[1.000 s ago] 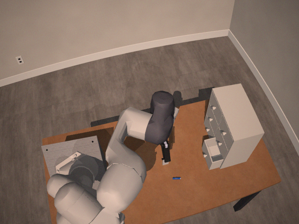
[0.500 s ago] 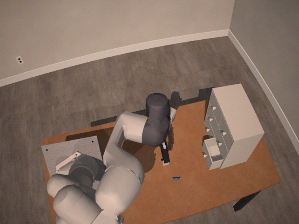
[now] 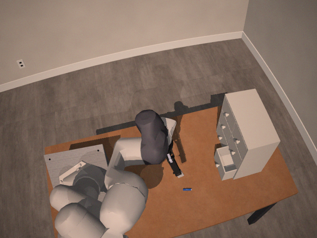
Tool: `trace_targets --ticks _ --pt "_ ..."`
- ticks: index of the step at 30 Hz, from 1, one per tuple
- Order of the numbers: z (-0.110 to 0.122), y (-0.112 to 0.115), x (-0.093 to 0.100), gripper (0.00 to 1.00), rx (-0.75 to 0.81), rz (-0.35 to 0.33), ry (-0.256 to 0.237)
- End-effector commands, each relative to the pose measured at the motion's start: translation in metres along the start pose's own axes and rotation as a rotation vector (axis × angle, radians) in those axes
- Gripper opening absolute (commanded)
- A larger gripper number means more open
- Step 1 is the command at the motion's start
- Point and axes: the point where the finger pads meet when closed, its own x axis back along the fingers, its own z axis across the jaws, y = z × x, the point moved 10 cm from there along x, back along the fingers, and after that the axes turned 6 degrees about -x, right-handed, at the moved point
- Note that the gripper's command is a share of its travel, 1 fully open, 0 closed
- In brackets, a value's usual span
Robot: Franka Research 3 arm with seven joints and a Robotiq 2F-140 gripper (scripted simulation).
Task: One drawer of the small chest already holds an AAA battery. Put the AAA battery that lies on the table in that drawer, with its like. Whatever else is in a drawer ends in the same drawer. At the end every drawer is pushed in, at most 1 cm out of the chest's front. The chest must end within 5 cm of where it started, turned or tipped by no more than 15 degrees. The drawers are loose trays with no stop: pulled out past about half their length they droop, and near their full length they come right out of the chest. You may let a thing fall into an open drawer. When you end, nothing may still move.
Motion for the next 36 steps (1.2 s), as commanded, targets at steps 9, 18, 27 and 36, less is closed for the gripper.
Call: trace_targets --ticks 9,18,27,36 --pt "-0.005 0.005 -0.031 1.0 -0.105 0.319 -0.034" --pt "-0.006 0.012 -0.069 1.0 -0.093 0.572 -0.045" --pt "-0.006 0.015 -0.098 1.0 -0.068 0.738 -0.048" --pt "-0.006 0.017 -0.121 1.0 -0.083 0.88 -0.059"
